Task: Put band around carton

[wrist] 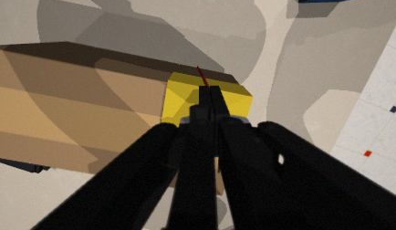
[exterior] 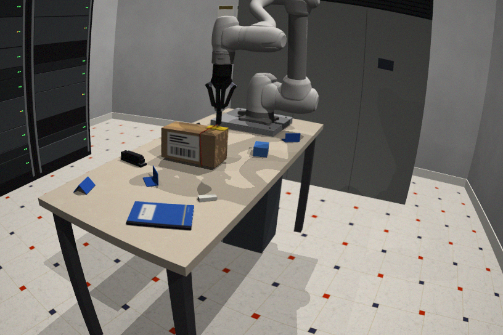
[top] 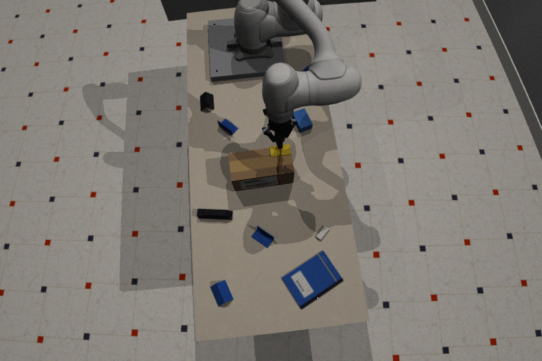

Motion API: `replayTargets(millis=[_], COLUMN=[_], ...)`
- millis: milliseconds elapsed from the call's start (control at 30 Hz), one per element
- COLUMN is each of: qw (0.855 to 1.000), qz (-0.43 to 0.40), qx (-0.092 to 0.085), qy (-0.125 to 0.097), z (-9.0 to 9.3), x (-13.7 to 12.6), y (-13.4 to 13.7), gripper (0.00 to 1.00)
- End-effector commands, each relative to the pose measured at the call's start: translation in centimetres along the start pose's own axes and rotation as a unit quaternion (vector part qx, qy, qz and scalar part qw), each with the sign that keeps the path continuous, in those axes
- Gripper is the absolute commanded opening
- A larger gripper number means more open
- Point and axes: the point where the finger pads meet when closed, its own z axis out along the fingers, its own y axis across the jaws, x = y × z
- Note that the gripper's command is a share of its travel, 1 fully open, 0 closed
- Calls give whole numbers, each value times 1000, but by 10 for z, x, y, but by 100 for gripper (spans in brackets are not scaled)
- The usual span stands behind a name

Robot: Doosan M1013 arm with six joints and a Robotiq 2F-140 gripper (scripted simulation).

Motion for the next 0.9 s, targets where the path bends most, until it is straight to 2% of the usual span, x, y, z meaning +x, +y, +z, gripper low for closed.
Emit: replayTargets(millis=[0, 633, 867], qw=[1000, 1000, 1000], qz=[4, 4, 4], qx=[-3, -2, -2], qy=[2, 2, 2], z=[0, 0, 10], x=[-3, -7, -7], y=[2, 1, 1], gripper=[10, 10, 10])
